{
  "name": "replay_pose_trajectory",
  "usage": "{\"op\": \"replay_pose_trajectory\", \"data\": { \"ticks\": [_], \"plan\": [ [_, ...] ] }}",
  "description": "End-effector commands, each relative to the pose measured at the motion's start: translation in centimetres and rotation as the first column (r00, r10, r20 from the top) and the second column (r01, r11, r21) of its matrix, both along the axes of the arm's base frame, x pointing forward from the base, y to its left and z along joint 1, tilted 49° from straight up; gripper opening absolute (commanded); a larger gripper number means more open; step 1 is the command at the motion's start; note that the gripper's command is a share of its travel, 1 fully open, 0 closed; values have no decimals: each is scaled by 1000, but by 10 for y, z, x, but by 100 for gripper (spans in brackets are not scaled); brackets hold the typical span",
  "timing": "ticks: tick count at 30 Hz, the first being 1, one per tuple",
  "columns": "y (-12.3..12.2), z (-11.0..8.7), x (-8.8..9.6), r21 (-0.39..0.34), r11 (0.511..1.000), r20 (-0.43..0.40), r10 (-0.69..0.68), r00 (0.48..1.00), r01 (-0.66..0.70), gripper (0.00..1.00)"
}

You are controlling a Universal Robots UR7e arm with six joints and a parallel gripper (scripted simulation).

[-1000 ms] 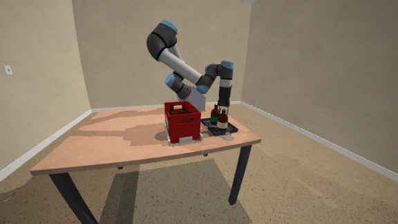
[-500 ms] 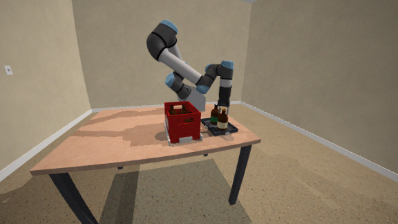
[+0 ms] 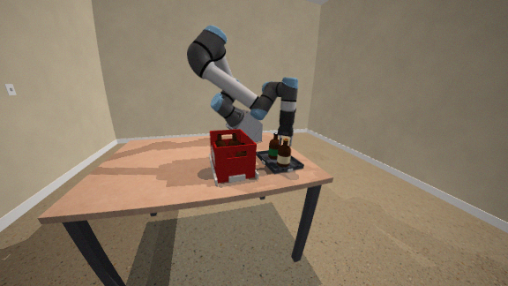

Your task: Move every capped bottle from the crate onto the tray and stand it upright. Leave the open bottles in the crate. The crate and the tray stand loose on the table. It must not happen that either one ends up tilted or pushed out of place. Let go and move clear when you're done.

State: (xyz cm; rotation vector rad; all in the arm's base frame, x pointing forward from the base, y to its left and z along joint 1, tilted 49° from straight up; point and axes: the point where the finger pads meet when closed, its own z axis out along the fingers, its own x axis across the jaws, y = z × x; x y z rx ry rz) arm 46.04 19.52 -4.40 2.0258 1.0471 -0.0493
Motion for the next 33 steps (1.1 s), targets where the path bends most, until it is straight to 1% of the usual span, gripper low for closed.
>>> {"op": "replay_pose_trajectory", "data": {
  "ticks": [1,15,17,18,33],
  "plan": [
    [3,3,-1,1,1000,1,1,1000,-1,100],
    [35,33,-16,1,1000,1,1,1000,-1,100],
    [35,33,-16,1,1000,1,1,1000,-1,100],
    [30,28,-13,2,1000,2,3,1000,-3,100],
    [42,39,-19,1,1000,1,1,1000,-1,100]
  ]
}}
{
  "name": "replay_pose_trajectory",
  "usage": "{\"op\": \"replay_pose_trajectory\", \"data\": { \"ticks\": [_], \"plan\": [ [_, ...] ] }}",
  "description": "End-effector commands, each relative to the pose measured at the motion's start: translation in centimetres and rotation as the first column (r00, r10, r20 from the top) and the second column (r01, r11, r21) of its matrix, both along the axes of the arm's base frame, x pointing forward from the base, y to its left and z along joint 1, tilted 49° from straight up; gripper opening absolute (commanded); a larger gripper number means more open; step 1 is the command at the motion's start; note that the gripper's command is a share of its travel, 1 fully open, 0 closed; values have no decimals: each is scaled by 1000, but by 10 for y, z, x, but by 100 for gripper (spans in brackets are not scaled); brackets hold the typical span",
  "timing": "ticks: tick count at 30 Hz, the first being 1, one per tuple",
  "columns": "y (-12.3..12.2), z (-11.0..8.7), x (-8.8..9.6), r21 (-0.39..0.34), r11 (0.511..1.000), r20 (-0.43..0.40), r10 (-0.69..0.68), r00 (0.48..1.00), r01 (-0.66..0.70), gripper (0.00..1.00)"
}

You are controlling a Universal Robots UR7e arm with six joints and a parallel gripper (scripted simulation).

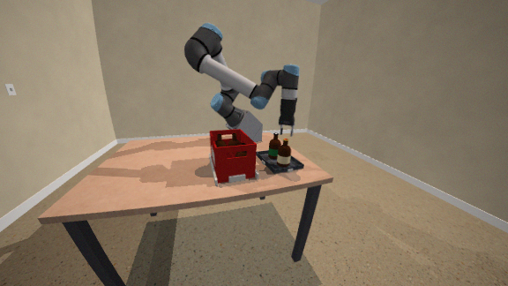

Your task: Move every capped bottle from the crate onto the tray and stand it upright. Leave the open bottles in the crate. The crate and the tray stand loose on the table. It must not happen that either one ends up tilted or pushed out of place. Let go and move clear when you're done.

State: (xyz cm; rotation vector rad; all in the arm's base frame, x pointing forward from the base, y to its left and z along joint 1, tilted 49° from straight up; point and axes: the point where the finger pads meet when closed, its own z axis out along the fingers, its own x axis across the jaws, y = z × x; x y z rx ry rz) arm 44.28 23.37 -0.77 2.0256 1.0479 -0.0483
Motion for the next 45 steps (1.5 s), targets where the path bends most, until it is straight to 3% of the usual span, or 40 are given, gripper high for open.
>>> {"op": "replay_pose_trajectory", "data": {
  "ticks": [1,16,19,33,45],
  "plan": [
    [3,3,-1,0,1000,0,0,1000,0,100],
    [36,34,-16,1,1000,1,1,1000,-1,100],
    [31,30,-14,2,1000,2,2,1000,-2,100],
    [56,53,-26,1,1000,1,1,1000,-1,100],
    [55,52,-25,1,1000,1,1,1000,-1,100]
  ]
}}
